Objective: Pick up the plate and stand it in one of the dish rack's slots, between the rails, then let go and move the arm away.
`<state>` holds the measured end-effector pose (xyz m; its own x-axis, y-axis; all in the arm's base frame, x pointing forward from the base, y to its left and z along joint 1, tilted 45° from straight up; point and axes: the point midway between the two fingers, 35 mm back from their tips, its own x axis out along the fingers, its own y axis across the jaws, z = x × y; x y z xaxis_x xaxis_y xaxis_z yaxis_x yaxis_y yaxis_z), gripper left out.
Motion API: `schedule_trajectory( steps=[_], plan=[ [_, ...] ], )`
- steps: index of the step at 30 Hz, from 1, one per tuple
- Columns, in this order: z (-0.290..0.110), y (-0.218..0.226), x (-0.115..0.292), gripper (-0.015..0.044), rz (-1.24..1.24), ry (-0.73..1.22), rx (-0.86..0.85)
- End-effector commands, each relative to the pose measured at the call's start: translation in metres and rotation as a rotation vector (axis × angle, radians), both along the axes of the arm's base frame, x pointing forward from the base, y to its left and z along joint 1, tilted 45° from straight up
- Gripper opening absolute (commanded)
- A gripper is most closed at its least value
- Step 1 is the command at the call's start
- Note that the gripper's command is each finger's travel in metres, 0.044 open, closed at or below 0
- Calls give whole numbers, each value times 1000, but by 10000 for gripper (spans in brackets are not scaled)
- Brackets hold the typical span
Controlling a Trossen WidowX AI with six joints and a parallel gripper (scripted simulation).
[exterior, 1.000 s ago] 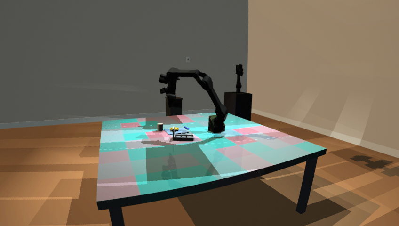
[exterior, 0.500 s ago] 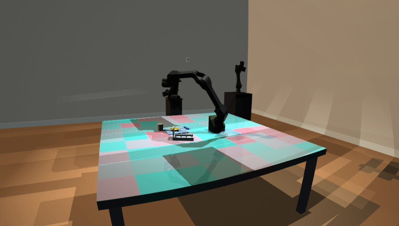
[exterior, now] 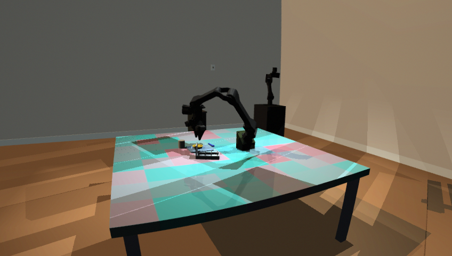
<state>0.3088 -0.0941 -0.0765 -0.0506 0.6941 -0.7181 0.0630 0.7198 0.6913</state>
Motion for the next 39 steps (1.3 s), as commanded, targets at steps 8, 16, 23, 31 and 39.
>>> schedule_trajectory(
  steps=[8, 16, 23, 31, 39],
  plan=[
    [-12, 12, 0, 400, 3, 3, -9],
    [-22, 21, 0, 400, 3, 3, -8],
    [-29, 29, 0, 400, 3, 3, -8],
    [-38, 38, -1, 400, 3, 3, -6],
    [-42, 42, -1, 380, 3, 3, -6]
  ],
)
